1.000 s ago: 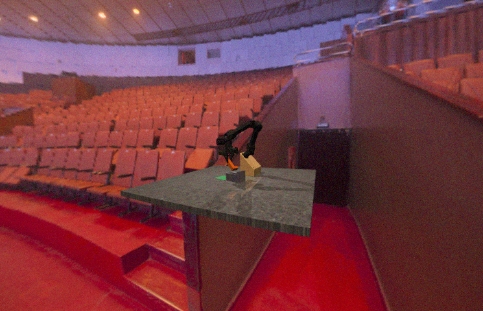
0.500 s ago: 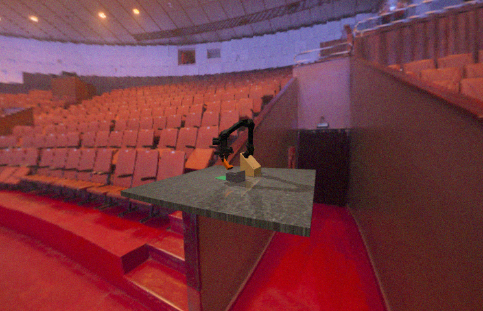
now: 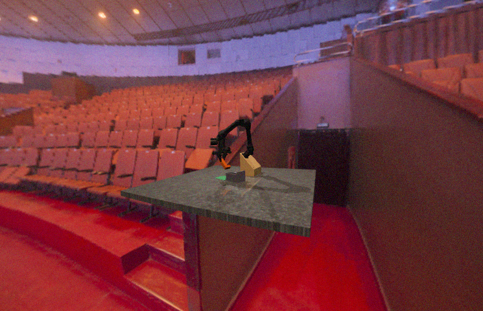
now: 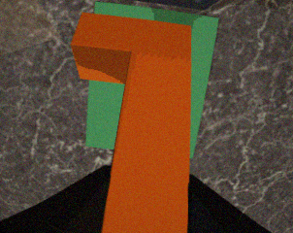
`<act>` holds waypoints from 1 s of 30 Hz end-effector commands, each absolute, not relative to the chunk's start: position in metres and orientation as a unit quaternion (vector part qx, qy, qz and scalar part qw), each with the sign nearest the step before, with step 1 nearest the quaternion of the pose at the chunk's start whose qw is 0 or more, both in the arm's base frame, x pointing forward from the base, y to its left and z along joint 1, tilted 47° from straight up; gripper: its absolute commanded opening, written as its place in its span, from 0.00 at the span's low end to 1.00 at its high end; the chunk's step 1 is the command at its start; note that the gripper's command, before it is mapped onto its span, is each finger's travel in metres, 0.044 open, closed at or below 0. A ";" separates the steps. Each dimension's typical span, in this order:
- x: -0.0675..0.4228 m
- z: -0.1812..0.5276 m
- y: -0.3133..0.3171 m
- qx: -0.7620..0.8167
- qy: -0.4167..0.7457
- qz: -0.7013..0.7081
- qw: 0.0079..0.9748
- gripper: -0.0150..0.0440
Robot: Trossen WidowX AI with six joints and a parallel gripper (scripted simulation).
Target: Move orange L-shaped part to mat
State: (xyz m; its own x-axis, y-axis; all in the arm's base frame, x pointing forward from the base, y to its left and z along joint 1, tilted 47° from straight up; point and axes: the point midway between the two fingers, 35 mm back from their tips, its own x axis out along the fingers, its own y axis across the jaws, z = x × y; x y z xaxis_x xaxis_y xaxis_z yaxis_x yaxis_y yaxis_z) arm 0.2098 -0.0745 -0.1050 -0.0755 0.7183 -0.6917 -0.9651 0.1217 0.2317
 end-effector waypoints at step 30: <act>0.204 -0.142 -0.038 -0.171 0.358 0.642 0.656 0.25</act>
State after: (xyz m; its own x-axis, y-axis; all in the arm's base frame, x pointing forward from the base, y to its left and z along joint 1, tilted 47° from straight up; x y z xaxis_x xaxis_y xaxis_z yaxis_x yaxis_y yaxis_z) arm 0.2068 -0.0435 -0.1373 -0.0812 0.7121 -0.6974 -0.9677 0.1111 0.2262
